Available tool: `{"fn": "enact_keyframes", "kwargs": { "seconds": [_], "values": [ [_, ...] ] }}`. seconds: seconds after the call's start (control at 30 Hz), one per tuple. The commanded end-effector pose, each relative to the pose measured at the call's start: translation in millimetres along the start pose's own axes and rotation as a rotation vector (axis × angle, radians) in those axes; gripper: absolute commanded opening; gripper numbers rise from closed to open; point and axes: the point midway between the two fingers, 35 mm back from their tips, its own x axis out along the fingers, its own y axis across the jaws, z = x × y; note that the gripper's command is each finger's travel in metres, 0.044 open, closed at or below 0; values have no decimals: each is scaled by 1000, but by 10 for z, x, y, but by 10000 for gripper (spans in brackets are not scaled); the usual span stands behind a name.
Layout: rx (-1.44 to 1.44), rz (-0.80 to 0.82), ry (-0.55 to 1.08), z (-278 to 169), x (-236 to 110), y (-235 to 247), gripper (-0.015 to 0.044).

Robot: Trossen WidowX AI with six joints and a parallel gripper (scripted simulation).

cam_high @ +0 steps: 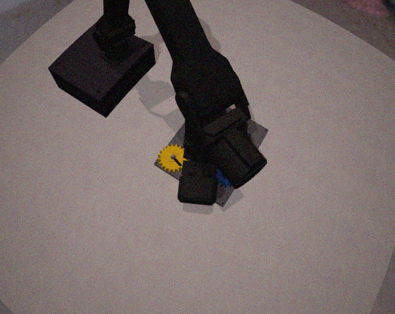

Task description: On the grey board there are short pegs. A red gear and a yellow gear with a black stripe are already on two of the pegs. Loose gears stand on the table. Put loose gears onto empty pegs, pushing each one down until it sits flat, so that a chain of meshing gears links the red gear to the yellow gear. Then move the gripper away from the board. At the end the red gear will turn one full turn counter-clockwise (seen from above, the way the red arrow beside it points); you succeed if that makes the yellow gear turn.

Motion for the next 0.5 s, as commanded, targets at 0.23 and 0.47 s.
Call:
{"fn": "enact_keyframes", "kwargs": {
  "seconds": [0.23,0.47],
  "values": [
    [102,-2,-1,10,-269,-5,140],
    [104,-4,-4,12,-444,-7,166]
  ]
}}
